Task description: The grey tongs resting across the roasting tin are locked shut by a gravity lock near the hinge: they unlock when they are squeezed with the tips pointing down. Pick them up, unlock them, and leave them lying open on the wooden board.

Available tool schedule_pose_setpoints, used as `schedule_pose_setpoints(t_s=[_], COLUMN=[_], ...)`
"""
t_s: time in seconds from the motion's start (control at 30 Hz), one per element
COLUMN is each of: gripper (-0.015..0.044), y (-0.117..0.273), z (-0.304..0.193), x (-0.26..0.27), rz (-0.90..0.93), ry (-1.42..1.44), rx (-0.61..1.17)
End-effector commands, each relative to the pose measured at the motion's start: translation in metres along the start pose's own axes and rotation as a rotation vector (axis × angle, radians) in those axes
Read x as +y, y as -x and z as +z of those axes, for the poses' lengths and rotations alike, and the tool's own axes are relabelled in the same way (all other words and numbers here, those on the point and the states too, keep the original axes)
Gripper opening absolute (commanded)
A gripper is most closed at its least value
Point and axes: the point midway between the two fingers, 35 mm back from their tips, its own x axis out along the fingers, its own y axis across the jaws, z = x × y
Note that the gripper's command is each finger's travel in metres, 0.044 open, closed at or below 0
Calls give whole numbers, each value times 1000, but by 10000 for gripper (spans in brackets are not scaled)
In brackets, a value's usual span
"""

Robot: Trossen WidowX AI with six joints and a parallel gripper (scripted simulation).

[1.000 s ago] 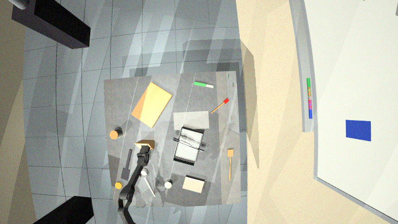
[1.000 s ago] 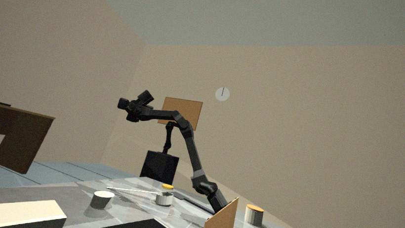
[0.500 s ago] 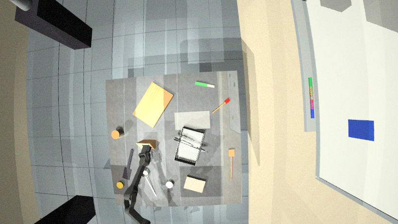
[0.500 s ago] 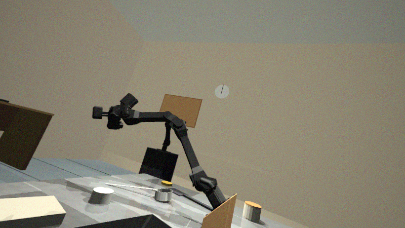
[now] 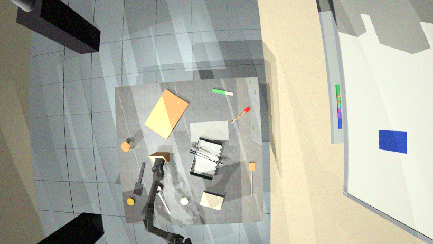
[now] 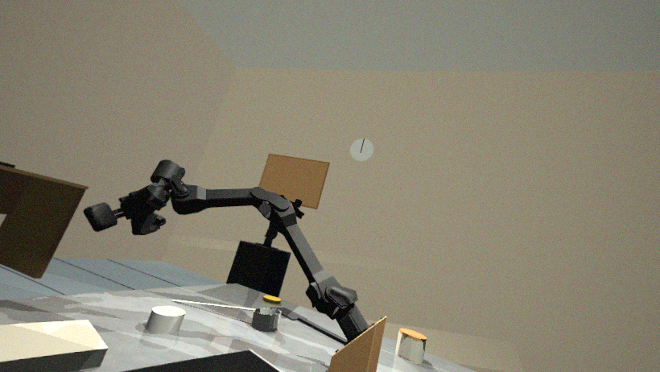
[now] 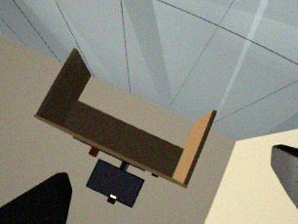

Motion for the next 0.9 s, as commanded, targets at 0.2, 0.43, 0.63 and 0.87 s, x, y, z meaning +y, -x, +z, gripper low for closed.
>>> schedule_pose_setpoints(t_s=[0.2,0.43,0.63,0.87], gripper=[440,440,440,440], y=[53,114,180,267], z=[12,23,36,58], x=[-145,-230,-289,-342], rz=[-362,-603,-796,-999], ry=[310,594,854,1154], rx=[9,74,175,332])
